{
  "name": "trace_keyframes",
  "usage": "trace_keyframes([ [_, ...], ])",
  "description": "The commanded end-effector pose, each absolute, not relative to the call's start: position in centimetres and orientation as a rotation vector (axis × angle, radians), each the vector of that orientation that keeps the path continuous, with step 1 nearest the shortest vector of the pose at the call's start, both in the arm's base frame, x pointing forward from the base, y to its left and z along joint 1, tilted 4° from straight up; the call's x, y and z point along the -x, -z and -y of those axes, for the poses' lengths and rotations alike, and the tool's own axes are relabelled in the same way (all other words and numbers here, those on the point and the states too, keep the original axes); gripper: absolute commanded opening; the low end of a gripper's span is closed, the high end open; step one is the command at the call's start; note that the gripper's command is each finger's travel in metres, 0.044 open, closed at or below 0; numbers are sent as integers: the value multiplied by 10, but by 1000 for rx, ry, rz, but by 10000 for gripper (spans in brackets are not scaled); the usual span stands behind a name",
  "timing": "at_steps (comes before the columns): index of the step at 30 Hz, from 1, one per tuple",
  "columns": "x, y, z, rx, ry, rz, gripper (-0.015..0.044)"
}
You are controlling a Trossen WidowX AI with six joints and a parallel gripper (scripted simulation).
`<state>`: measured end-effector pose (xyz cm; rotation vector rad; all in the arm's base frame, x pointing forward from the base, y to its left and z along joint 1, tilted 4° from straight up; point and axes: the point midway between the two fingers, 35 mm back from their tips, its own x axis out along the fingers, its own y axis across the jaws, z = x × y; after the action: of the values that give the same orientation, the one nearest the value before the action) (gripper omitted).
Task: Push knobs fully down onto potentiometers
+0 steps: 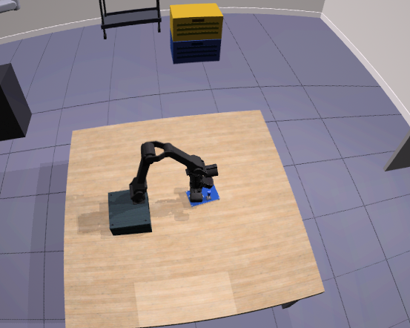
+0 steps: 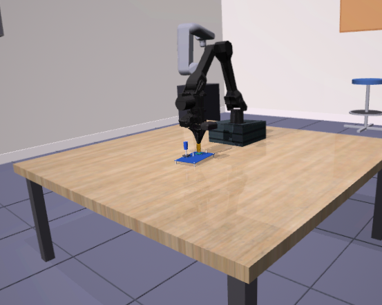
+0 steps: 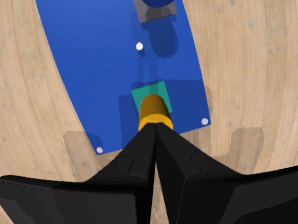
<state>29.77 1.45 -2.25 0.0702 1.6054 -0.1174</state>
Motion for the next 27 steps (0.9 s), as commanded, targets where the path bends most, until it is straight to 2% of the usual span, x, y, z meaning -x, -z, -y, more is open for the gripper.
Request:
trace_keyframes([
  [1,-300,30,-14,-66,120,-1605,0],
  [27,-301,10,-14,-66,120,-1605,0],
])
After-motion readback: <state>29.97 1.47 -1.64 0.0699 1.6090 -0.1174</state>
